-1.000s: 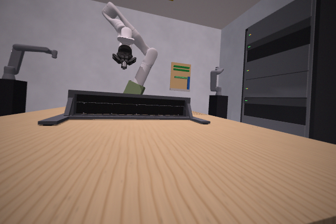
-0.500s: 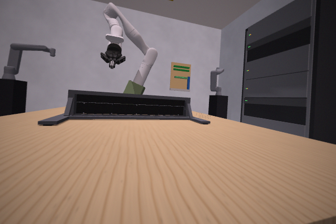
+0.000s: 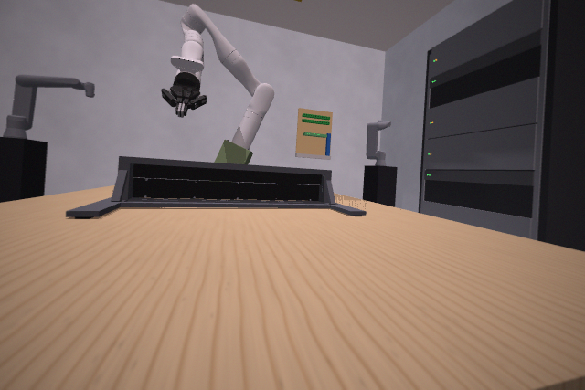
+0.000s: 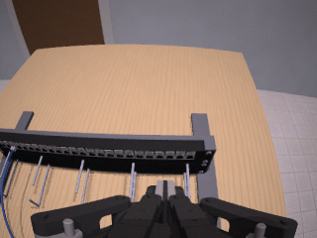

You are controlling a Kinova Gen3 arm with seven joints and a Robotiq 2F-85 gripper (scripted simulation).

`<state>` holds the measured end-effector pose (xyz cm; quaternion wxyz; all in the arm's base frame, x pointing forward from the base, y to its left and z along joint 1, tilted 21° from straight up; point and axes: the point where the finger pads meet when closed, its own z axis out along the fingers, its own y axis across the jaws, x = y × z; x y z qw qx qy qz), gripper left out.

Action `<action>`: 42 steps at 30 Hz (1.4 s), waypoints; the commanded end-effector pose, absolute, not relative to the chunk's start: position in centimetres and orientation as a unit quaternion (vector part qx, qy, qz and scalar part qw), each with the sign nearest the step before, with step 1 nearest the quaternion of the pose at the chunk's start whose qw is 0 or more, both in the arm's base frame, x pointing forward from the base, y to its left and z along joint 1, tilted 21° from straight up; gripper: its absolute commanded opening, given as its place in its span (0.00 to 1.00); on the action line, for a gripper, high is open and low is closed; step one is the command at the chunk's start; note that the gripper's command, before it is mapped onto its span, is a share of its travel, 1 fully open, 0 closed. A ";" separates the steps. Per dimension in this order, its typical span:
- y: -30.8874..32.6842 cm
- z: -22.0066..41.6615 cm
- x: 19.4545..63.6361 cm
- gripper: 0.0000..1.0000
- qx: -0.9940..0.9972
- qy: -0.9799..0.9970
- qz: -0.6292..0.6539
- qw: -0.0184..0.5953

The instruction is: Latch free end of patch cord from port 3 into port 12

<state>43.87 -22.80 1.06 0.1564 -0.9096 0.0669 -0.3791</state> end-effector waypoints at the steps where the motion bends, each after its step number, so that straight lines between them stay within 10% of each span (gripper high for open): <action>1: -23.1 1.2 44.0 0.00 -0.909 0.060 -0.382 0.154; 42: -19.4 -7.9 54.0 0.00 -0.909 0.058 -0.383 0.154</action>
